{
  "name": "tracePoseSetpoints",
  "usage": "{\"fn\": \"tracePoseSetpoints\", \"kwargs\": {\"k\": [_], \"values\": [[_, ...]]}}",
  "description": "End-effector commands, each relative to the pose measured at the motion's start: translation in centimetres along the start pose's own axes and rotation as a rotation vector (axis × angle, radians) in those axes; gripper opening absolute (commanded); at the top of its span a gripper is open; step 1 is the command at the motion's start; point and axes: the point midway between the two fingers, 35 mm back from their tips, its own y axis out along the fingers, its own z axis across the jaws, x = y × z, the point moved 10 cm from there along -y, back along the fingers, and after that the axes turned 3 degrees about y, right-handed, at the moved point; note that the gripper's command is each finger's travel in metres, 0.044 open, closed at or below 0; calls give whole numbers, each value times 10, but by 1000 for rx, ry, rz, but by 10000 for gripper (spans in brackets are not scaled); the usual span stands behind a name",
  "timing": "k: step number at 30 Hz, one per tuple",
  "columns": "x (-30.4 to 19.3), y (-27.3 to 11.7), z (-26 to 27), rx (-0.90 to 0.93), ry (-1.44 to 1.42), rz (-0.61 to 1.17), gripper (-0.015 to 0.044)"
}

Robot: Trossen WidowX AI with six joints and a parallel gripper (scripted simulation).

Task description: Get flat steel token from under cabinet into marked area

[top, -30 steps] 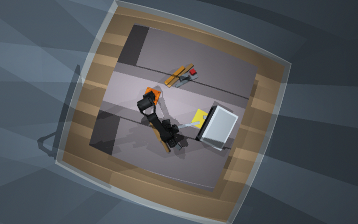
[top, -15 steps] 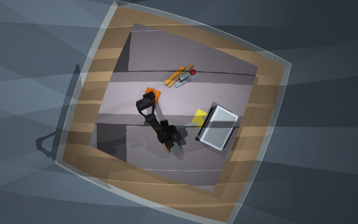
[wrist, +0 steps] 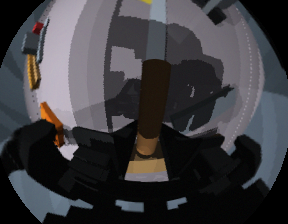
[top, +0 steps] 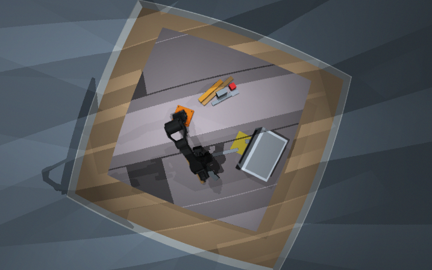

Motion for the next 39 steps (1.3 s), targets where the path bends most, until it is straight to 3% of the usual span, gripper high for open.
{"fn": "tracePoseSetpoints", "kwargs": {"k": [1,31,39], "values": [[6,-1,-1,-4,1,-3,0],[43,-2,2,-4,1,-5,0],[39,0,2,-1,-1,-3,200]]}}
